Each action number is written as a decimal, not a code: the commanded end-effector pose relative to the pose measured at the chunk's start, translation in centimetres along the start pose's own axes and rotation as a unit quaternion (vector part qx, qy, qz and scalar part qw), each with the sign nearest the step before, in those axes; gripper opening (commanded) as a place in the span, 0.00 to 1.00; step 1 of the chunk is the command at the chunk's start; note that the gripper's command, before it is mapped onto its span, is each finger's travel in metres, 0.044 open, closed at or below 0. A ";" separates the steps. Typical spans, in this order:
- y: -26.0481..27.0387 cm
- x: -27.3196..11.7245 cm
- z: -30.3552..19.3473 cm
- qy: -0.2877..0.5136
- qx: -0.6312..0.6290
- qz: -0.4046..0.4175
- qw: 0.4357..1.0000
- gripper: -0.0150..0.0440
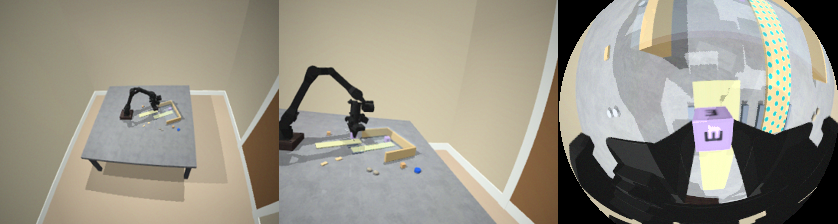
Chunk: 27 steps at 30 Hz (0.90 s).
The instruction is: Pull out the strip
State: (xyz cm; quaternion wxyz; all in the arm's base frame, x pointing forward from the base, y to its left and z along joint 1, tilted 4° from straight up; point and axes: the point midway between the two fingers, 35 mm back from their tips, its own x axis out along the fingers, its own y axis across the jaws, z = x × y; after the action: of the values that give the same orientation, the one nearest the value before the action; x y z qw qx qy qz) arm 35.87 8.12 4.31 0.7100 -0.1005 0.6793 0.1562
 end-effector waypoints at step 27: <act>0.8 -5.8 -6.3 0.001 0.000 -0.002 1.000 0.25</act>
State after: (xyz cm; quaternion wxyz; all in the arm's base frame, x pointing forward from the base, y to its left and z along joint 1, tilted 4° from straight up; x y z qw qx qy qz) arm 29.36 6.35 8.19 0.7032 -0.1001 0.6866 0.1554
